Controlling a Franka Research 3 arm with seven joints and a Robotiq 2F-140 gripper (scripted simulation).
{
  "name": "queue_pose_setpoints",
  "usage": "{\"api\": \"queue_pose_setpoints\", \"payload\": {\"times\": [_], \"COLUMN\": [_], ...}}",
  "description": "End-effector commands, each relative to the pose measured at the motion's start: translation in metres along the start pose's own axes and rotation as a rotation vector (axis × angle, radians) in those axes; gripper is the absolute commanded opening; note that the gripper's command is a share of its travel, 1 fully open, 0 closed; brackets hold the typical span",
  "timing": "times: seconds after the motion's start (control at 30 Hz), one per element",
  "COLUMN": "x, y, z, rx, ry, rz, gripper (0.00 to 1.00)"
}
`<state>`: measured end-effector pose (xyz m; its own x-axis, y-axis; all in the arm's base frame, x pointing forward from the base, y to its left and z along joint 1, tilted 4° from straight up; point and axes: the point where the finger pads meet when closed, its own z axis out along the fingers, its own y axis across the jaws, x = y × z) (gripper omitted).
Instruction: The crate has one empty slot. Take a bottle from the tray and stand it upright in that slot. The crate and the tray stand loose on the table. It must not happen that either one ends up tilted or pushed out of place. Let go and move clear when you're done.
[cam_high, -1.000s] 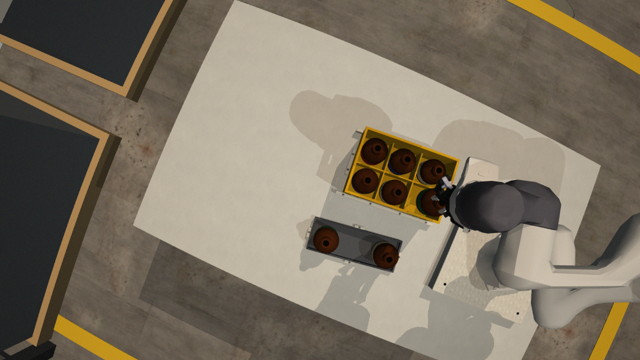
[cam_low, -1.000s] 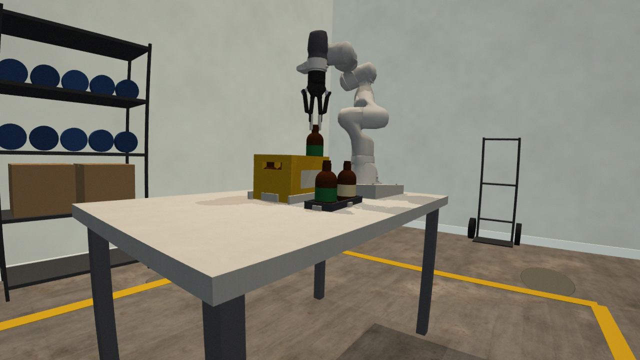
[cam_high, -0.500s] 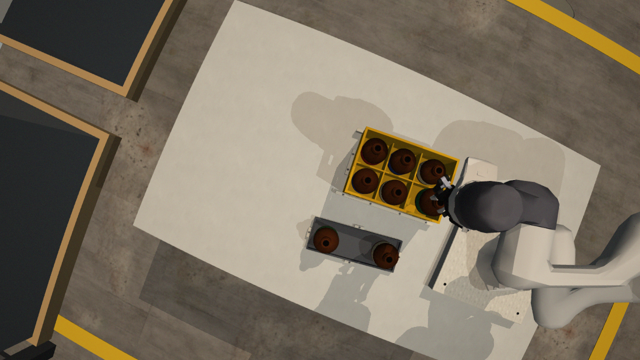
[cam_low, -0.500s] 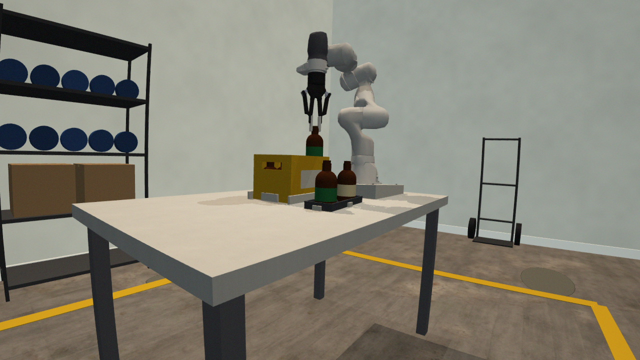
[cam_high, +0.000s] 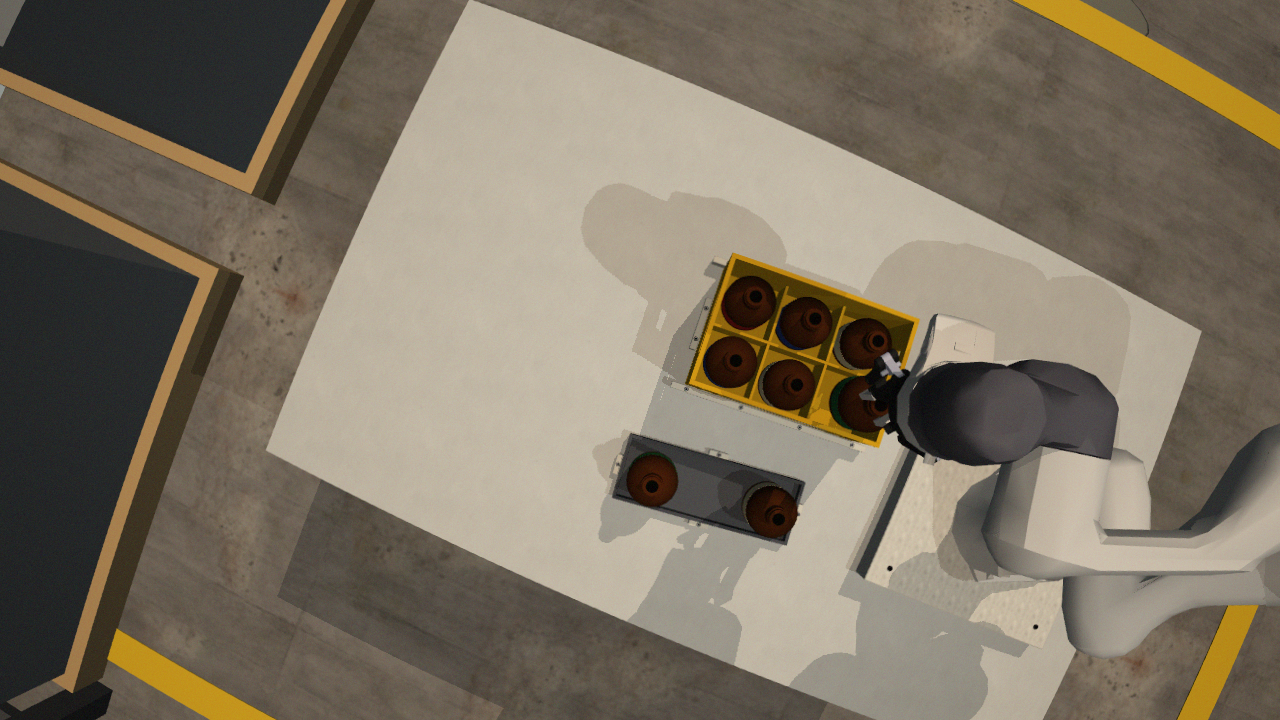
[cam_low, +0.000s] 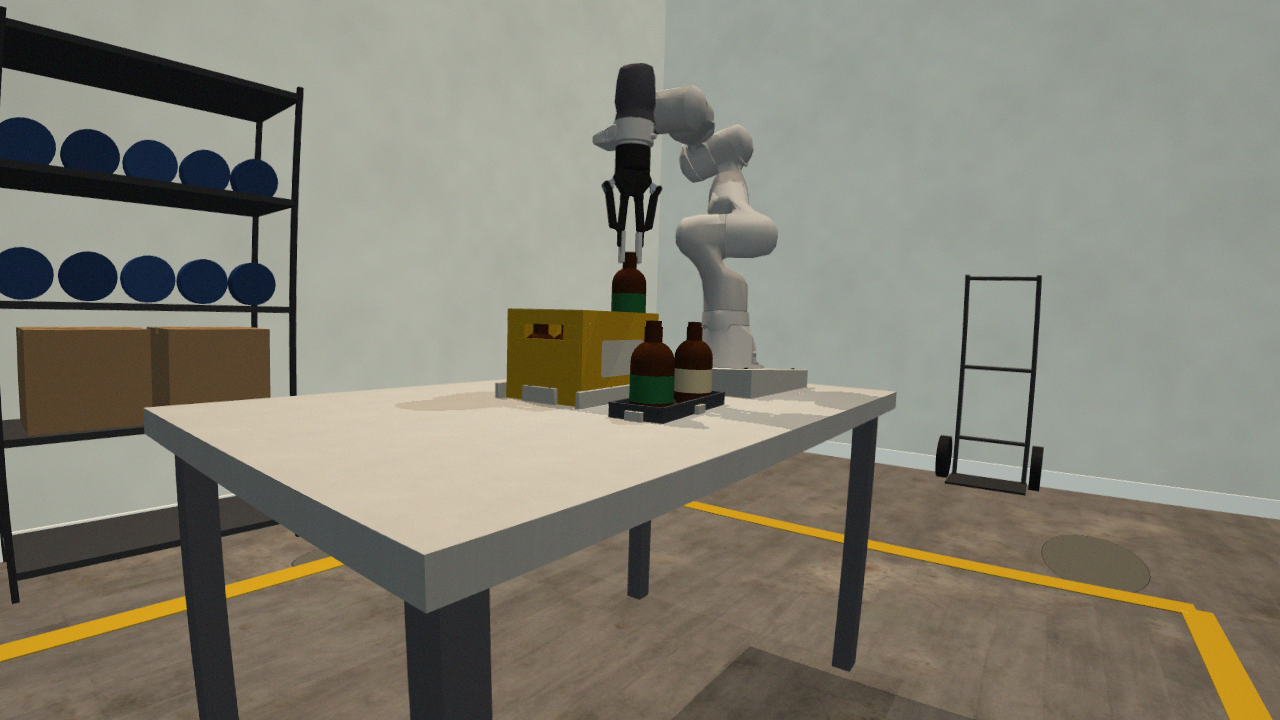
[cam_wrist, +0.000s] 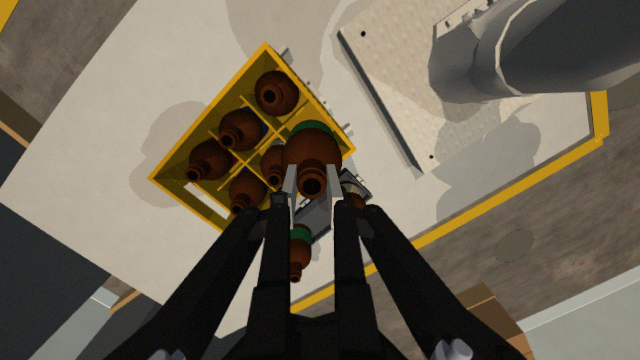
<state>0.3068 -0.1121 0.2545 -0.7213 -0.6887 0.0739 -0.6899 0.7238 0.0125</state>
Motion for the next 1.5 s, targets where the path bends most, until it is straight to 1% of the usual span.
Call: {"api": "queue_pose_setpoints", "payload": {"times": [0.0, 0.93, 1.47], "x": [0.0004, 0.0004, 0.0004], "y": [-0.0019, -0.0020, -0.0021], "z": [0.0002, 0.0007, 0.0087], "rx": [0.003, 0.003, 0.003], "ry": [-0.001, -0.001, -0.001], "rz": [0.006, 0.006, 0.006], "gripper": [0.00, 0.00, 0.00]}}
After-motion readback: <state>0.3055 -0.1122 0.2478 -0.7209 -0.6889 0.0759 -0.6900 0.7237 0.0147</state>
